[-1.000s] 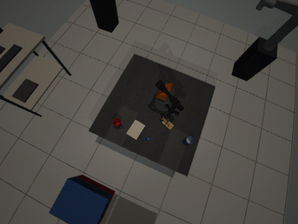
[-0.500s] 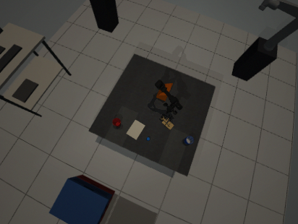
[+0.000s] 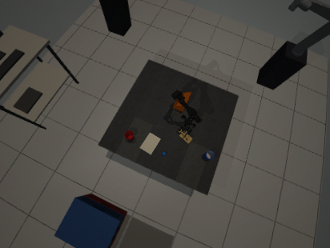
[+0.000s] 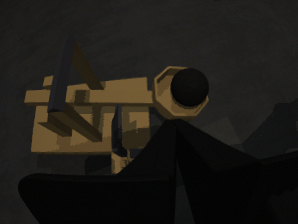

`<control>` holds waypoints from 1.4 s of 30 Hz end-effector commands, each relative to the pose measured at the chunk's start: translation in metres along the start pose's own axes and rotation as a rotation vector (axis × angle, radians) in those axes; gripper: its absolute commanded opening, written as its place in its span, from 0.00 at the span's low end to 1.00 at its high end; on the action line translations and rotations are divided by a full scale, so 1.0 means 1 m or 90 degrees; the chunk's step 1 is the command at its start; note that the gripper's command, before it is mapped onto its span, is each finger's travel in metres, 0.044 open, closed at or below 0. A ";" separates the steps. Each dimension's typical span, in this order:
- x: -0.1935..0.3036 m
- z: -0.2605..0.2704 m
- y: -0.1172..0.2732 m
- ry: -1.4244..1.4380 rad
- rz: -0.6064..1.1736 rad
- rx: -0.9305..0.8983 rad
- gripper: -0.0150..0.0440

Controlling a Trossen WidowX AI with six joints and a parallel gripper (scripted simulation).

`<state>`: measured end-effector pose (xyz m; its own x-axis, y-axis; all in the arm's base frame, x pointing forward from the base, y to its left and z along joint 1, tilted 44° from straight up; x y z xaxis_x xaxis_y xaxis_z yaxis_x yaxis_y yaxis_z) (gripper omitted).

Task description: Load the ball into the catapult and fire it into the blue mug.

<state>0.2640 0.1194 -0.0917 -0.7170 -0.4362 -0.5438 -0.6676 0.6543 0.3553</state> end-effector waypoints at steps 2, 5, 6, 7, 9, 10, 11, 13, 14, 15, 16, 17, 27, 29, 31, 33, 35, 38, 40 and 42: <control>0.007 0.000 -0.007 0.007 0.001 0.003 0.25; 0.010 0.001 -0.011 0.007 0.001 0.003 0.25; 0.011 0.002 -0.012 0.007 0.001 0.003 0.25; 0.013 0.002 -0.013 0.007 0.002 0.003 0.25; 0.015 0.003 -0.016 0.007 0.002 0.003 0.25; 0.016 0.003 -0.017 0.007 0.002 0.003 0.25; 0.017 0.003 -0.018 0.007 0.002 0.003 0.25; 0.019 0.003 -0.021 0.007 0.002 0.003 0.25; 0.020 0.004 -0.022 0.007 0.002 0.003 0.25; 0.021 0.004 -0.023 0.007 0.002 0.003 0.25; 0.023 0.004 -0.024 0.007 0.002 0.003 0.25; 0.024 0.004 -0.026 0.007 0.002 0.003 0.25; 0.036 0.004 -0.038 0.006 0.002 0.005 0.25; 0.038 0.003 -0.040 0.006 0.002 0.006 0.25; 0.040 0.003 -0.042 0.006 0.001 0.007 0.25; 0.043 0.002 -0.044 0.006 0.001 0.008 0.25; 0.045 0.002 -0.046 0.006 0.001 0.008 0.25; 0.048 0.001 -0.050 0.007 0.000 0.010 0.25; 0.051 0.000 -0.052 0.007 0.000 0.011 0.25; 0.053 -0.001 -0.053 0.007 0.000 0.012 0.25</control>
<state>0.2638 0.0670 -0.1369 -0.7157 -0.4372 -0.5447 -0.6668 0.6597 0.3467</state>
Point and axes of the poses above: the point midway between the two fingers, 35 mm back from their tips, its own y axis back along the fingers, its own z axis across the jaws, x = y × z, the point moved 2 cm from there along y, back along the fingers, and after that the axes turned 12 degrees about y, right-handed, at the moved point
